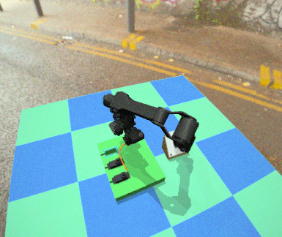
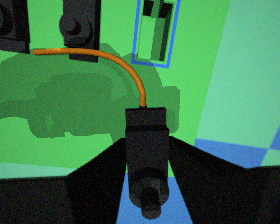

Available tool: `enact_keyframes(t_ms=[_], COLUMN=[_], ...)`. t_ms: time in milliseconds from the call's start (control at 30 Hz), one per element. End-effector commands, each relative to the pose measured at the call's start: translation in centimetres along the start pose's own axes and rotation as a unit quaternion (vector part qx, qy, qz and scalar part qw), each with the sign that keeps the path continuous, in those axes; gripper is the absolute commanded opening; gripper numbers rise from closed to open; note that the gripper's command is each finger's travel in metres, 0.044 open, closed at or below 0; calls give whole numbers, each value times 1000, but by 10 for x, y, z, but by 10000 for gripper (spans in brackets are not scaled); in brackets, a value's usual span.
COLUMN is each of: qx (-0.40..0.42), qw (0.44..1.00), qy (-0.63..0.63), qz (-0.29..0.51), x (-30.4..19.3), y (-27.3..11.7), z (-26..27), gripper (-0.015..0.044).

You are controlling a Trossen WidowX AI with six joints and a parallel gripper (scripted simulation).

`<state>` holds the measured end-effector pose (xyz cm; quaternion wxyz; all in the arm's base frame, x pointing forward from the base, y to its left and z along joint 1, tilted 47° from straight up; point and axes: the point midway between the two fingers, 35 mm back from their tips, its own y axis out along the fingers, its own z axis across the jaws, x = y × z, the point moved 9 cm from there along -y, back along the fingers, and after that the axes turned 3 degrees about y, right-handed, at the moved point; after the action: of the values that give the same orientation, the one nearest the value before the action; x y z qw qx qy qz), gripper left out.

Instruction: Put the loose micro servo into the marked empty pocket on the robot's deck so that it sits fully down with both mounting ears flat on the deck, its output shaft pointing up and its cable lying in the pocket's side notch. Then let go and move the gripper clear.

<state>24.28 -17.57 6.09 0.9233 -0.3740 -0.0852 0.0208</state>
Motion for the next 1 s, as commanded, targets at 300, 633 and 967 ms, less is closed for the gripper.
enact_keyframes(t_ms=[300,633,967], qx=[-3,-3,-3], qw=[999,999,999], qy=[49,48,48], qz=[0,-1,-2], x=[10,50,87], y=[-2,-2,-2], z=[-2,-6,-9], gripper=[0,0,0])
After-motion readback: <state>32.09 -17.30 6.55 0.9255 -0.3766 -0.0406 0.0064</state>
